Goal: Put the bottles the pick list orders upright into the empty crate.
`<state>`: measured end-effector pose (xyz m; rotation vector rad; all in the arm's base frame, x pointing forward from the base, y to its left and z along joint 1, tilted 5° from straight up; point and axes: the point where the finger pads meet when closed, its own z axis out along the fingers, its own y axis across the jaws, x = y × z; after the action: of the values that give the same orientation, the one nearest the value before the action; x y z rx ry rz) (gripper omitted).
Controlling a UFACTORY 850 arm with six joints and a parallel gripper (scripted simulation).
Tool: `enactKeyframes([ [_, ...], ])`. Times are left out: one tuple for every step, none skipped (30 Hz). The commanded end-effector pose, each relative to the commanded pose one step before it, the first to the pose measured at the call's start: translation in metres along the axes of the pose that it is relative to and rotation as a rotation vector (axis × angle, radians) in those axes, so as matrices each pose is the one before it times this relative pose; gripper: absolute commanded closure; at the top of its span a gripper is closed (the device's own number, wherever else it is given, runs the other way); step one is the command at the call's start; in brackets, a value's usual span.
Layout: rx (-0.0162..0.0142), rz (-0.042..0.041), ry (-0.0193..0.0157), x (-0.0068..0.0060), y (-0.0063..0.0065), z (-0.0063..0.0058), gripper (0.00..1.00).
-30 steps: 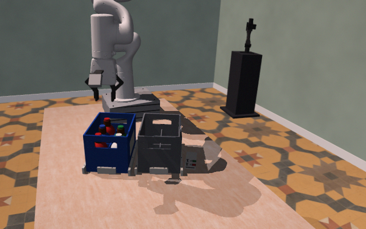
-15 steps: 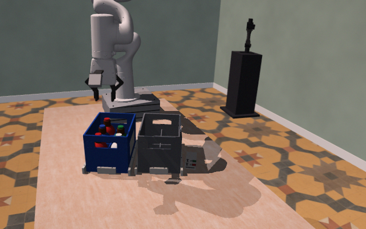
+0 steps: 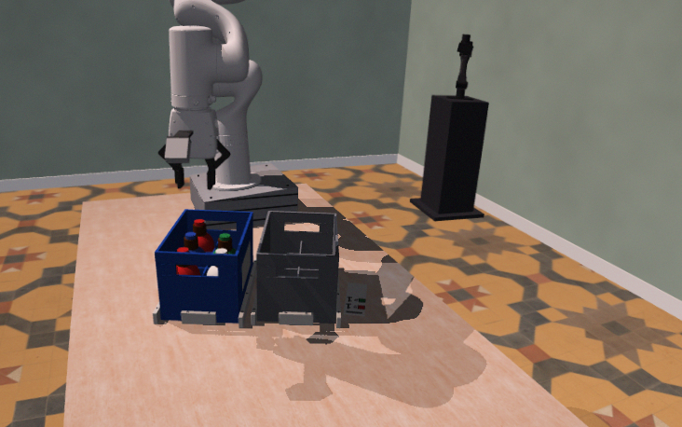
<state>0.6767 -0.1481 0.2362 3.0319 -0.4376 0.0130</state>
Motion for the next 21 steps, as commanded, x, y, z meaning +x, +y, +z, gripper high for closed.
enactKeyframes([
  [0.00029, 0.00013, 0.0025, 0.00075, -0.00004, -0.00133, 0.35],
  [0.0, 0.0, 0.0, 0.0, 0.0, 0.0, 0.35],
  [0.0, 0.0, 0.0, 0.0, 0.0, 0.0, 0.35],
  [0.0, 0.0, 0.0, 0.0, 0.0, 0.0, 0.35],
  [0.0, 0.0, 0.0, 0.0, 0.0, 0.0, 0.35],
  [0.0, 0.0, 0.0, 0.0, 0.0, 0.0, 0.35],
  [-0.00001, -0.03325, 0.00003, -0.00071, 0.00212, 0.00448, 0.35],
  [-0.00001, -0.03333, 0.0, -0.0008, 0.00203, 0.0045, 0.35],
  [-0.00001, -0.03333, 0.0, -0.00087, 0.002, 0.0045, 0.35],
  [-0.00001, -0.03333, 0.0, -0.00094, 0.00197, 0.0045, 0.35],
  [-0.00001, -0.03333, 0.0, -0.001, 0.00194, 0.0045, 0.35],
  [-0.00001, -0.03333, 0.0, -0.00107, 0.00191, 0.0045, 0.35],
  [-0.00001, -0.03333, 0.0, -0.00113, 0.00187, 0.0045, 0.35],
  [-0.00001, -0.03333, 0.0, -0.00119, 0.00183, 0.0045, 0.35],
  [-0.00001, -0.03333, 0.0, -0.00125, 0.00179, 0.0045, 0.35],
  [0.0, 0.0, 0.0, 0.0, 0.0, 0.0, 0.35],
  [0.0, 0.0, 0.0, 0.0, 0.0, 0.0, 0.35],
  [0.0, -0.03334, -0.00001, -0.0013, 0.00176, 0.0045, 0.35],
  [-0.00001, -0.03333, -0.00001, -0.00137, 0.0017, 0.0045, 0.35],
  [-0.00001, -0.03333, -0.00001, -0.00142, 0.00166, 0.0045, 0.35],
  [-0.00001, -0.03333, -0.00001, -0.00148, 0.00161, 0.0045, 0.35],
])
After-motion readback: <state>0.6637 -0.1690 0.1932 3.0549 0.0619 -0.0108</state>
